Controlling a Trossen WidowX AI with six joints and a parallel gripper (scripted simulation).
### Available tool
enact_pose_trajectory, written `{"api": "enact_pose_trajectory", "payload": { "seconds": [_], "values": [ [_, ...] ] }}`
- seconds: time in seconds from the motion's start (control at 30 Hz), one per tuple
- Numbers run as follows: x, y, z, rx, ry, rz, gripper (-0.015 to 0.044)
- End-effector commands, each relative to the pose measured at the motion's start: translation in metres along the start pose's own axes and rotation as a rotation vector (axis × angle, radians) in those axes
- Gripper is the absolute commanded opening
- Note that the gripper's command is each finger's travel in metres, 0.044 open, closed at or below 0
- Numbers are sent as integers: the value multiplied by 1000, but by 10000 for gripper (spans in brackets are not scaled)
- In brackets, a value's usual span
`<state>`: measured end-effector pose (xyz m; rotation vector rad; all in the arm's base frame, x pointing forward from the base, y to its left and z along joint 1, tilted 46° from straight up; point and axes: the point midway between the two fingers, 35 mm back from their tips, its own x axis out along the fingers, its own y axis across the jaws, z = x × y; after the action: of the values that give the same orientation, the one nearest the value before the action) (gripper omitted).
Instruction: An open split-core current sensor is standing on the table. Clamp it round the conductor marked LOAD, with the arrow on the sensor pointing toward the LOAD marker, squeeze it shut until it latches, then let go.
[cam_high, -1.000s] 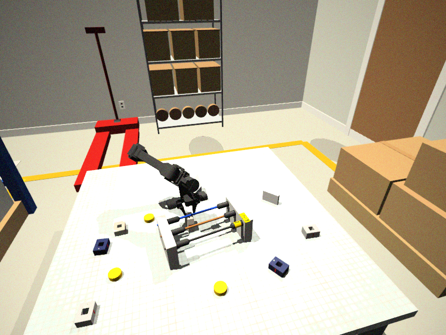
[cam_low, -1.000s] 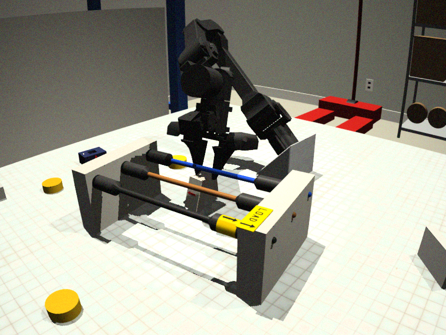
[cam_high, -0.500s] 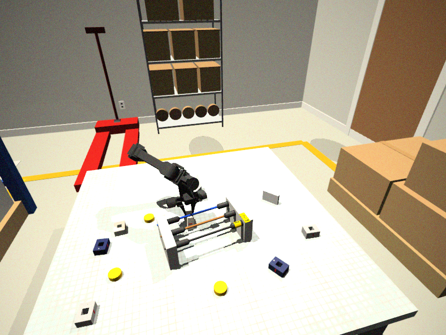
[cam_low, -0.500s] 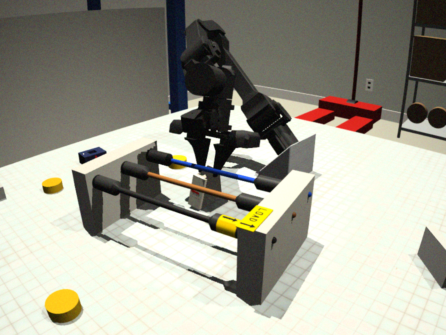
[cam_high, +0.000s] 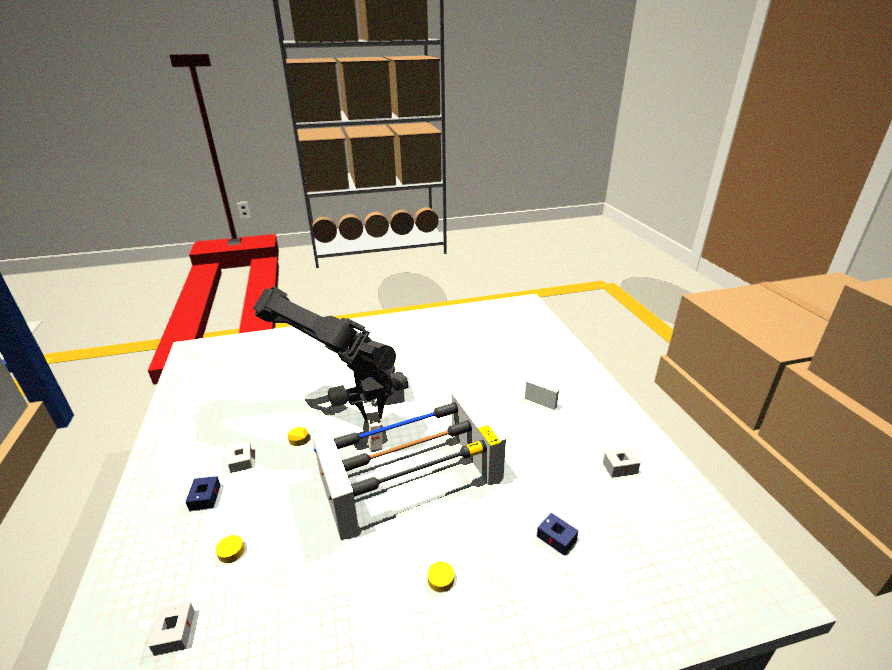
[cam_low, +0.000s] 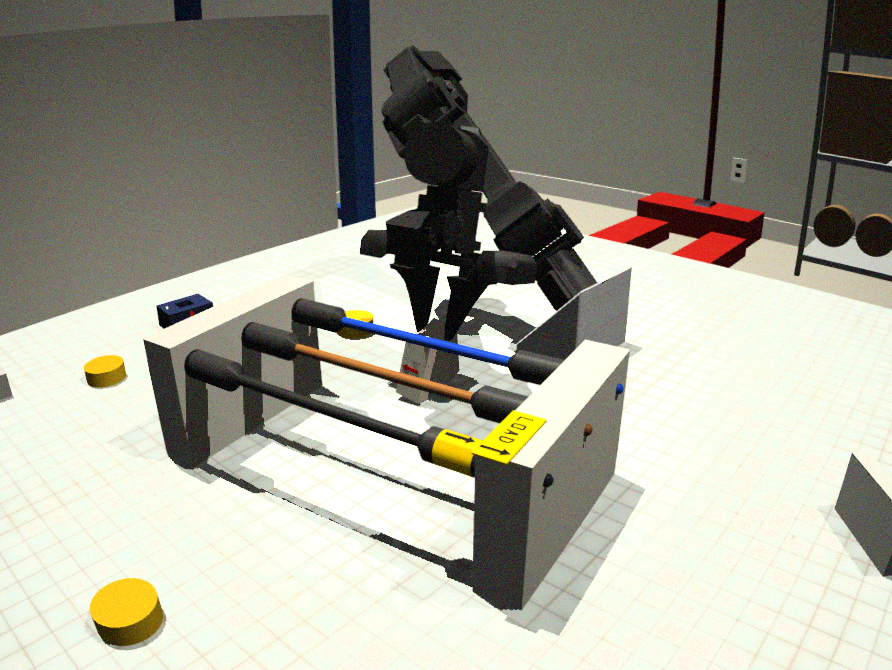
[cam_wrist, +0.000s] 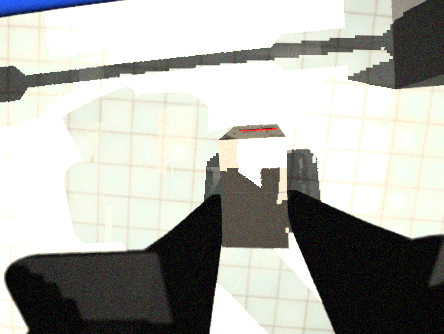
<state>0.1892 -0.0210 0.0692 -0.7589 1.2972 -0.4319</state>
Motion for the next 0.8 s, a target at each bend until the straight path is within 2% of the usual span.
{"api": "enact_pose_trajectory", "payload": {
  "seconds": [0.0, 0.17, 0.53, 0.7, 0.77],
  "values": [
    [3, 1, -3, 2, 2, 3, 0],
    [5, 1, -4, 2, 2, 3, 0],
    [2, 0, -1, 10, -4, 3, 287],
    [1, 0, 0, 10, -4, 4, 287],
    [-14, 2, 0, 7, -3, 10, 287]
  ]
}}
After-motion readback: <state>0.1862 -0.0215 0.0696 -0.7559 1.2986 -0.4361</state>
